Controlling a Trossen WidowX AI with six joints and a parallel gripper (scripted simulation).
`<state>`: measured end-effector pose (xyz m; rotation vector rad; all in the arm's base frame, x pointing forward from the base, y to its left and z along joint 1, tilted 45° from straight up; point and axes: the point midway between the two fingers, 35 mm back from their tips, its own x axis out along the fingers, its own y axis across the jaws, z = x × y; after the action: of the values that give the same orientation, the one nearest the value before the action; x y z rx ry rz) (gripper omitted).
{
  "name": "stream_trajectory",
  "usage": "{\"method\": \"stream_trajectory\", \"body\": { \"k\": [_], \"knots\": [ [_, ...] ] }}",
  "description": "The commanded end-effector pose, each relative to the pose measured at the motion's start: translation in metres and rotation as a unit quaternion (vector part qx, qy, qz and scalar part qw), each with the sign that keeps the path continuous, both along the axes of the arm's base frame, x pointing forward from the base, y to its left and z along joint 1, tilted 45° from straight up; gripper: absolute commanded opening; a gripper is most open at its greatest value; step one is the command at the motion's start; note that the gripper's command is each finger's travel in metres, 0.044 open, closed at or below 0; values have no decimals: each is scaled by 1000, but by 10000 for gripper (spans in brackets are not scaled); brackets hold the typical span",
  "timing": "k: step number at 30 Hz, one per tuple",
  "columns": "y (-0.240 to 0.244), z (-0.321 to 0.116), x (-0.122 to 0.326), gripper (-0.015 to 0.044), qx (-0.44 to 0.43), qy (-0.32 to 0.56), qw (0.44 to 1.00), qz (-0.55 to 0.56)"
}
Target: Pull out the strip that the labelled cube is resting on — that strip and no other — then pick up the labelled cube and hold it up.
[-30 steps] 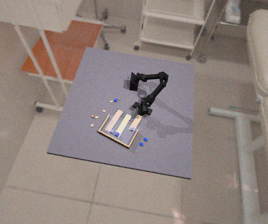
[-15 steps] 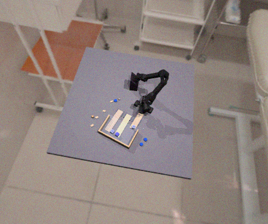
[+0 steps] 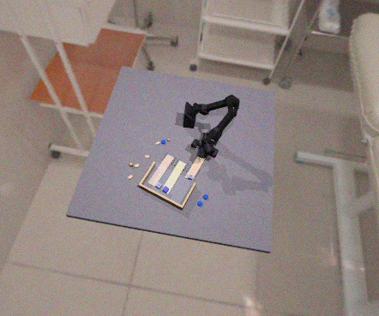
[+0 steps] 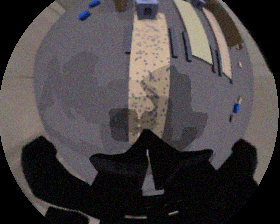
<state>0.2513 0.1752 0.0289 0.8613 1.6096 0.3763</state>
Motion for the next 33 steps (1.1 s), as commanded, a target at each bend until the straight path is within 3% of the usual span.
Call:
{"method": "stream_trajectory", "body": {
  "k": [1, 33],
  "knots": [
    [4, -2, -15, 0, 0, 12, 1000, 8],
    [6, -1, -21, 0, 0, 12, 1000, 8]
  ]
}}
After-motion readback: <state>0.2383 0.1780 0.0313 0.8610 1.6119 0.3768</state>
